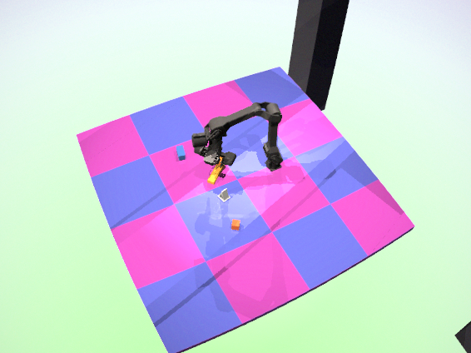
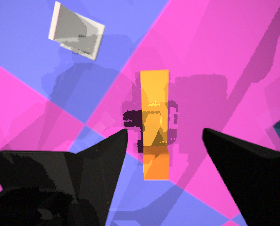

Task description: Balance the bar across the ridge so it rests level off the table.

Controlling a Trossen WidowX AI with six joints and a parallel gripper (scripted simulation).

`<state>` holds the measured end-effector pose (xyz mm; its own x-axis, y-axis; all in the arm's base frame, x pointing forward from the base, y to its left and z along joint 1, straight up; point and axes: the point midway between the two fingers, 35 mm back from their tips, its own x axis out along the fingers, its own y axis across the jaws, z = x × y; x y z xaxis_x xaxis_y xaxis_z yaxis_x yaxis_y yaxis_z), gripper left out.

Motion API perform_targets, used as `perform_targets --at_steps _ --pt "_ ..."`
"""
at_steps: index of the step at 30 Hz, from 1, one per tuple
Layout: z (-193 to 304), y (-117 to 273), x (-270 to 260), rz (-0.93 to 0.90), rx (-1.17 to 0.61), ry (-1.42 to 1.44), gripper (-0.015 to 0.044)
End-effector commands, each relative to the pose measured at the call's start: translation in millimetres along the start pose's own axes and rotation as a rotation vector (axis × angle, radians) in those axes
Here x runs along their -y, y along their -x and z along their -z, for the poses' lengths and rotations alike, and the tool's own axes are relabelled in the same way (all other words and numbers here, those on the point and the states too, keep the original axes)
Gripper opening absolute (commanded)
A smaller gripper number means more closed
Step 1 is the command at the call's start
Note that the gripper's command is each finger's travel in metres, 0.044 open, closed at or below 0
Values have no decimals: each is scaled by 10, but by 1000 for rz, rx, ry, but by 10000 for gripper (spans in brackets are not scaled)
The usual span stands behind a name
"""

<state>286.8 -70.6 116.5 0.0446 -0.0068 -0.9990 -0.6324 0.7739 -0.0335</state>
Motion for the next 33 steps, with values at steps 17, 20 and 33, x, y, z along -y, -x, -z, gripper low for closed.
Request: perform_targets --at_steps 17,20,33 --pt "41 -543 -46 -15 -16 5 315" --pt "42 -592 -47 -15 -16 5 315" --pt "46 -698 -51 -15 -16 5 315"
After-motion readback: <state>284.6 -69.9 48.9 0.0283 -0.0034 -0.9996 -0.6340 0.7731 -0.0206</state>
